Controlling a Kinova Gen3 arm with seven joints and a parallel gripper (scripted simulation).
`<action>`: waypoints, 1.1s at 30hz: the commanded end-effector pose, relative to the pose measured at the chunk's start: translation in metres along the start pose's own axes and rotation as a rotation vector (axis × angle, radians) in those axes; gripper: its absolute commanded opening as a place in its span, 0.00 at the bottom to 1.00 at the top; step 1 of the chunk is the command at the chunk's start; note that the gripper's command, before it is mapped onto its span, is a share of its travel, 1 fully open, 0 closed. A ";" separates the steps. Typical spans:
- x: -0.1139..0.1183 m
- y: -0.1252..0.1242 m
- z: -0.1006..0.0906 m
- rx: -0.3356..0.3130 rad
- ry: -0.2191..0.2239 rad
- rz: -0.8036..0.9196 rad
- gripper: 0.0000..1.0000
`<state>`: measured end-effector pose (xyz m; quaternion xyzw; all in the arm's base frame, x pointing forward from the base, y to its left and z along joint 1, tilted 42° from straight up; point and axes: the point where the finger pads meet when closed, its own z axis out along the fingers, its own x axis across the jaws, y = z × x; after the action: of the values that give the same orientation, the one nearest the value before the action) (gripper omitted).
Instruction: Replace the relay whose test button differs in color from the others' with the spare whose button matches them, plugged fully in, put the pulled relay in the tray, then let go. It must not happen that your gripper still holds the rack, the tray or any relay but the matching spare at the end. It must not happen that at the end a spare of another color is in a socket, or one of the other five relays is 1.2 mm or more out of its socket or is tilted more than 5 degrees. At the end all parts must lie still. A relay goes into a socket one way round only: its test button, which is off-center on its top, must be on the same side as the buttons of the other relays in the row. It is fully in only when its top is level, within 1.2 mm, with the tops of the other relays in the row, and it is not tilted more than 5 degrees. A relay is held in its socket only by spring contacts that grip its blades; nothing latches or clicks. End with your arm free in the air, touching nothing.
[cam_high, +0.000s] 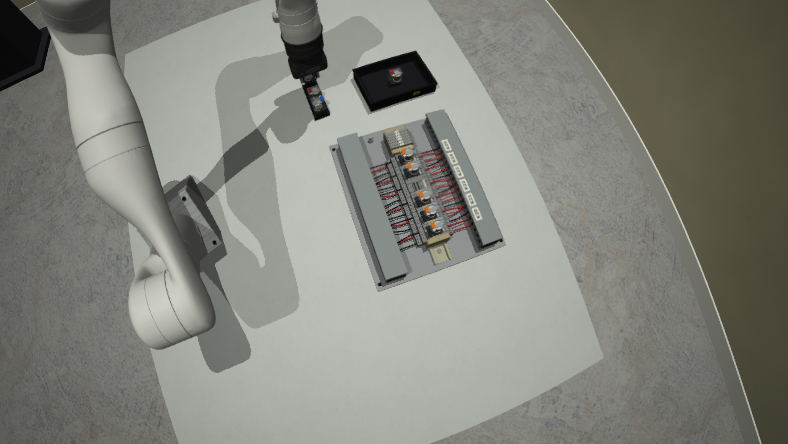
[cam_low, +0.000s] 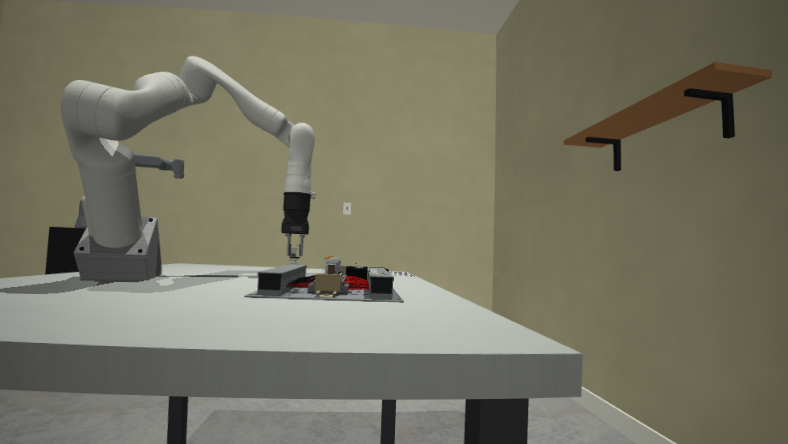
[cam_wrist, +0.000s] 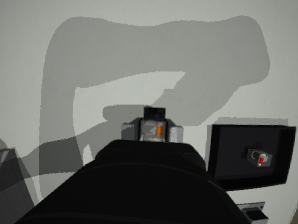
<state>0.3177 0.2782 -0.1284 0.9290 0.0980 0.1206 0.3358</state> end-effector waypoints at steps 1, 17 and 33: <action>0.000 -0.002 -0.006 0.006 0.003 -0.002 0.00; 0.000 -0.002 -0.027 0.006 0.003 -0.001 0.00; 0.000 -0.003 -0.047 0.005 0.003 -0.001 0.00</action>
<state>0.3048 0.3052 -0.0969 0.9291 0.0979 0.1208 0.3354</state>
